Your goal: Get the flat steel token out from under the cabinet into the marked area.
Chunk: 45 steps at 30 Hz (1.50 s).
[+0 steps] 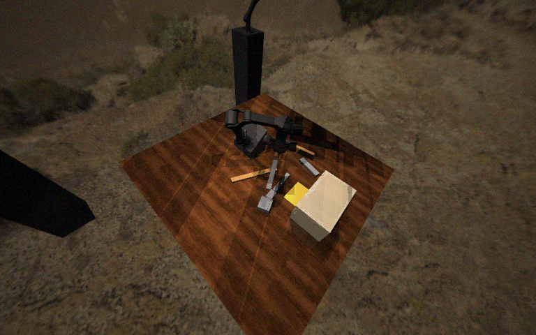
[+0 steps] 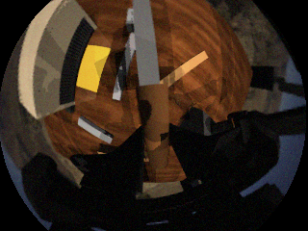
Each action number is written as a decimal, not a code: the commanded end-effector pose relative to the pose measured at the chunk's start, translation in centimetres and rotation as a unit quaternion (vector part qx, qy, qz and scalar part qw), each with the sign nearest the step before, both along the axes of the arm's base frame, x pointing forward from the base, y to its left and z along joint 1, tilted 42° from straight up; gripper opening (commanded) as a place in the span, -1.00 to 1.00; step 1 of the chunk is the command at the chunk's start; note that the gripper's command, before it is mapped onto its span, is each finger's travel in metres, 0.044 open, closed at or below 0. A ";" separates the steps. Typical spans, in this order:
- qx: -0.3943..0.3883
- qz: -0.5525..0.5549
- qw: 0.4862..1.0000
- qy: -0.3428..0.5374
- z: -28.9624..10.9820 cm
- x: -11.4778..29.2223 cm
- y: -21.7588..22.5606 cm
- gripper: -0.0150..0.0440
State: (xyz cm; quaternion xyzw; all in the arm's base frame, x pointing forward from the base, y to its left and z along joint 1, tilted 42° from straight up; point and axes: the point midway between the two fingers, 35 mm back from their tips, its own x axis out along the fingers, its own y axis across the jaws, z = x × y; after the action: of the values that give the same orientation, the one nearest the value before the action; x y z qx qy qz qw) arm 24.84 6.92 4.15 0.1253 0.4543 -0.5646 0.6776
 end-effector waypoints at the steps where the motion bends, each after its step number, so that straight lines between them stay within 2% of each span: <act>1: -0.001 0.019 1.000 0.011 0.1 0.0 0.1 -0.49; 45: 0.007 0.150 0.981 0.125 0.1 0.0 0.1 -0.49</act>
State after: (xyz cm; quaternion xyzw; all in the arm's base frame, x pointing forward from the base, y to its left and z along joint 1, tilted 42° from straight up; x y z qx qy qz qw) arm 24.82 6.92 4.16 0.0025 0.5478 -0.4749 0.6888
